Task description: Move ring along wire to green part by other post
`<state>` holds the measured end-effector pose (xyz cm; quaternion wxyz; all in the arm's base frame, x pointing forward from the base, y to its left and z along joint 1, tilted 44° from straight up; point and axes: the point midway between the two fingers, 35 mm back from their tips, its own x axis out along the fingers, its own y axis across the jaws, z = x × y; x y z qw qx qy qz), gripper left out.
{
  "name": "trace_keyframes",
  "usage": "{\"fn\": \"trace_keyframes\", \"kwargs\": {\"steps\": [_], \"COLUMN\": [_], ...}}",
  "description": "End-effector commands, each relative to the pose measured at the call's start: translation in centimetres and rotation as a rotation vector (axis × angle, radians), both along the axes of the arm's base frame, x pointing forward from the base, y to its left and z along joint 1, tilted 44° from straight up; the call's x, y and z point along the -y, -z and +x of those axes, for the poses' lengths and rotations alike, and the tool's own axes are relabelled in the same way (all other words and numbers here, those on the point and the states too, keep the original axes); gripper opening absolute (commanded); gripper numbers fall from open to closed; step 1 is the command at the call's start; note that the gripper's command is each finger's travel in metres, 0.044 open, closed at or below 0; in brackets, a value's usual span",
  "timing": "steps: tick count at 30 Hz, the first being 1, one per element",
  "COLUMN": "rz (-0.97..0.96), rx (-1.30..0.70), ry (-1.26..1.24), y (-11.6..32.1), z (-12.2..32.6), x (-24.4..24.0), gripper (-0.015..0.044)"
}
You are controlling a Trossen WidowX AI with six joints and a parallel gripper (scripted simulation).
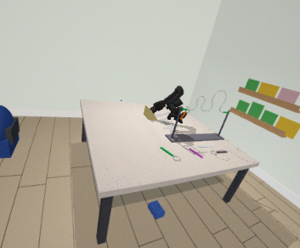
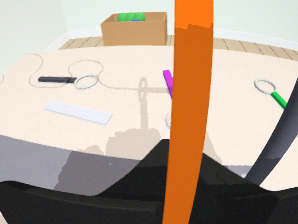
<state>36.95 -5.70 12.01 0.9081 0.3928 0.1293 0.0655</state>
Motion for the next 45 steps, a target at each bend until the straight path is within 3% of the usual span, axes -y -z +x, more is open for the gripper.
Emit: {"fn": "trace_keyframes", "kwargs": {"steps": [1, 45], "rz": [-0.003, -0.003], "rx": [-0.001, -0.001], "ry": [-0.004, -0.004], "y": [0.4, 2.3], "z": [-0.1, 0.0], "x": [0.2, -0.3], "gripper": [-0.015, -0.015]}}
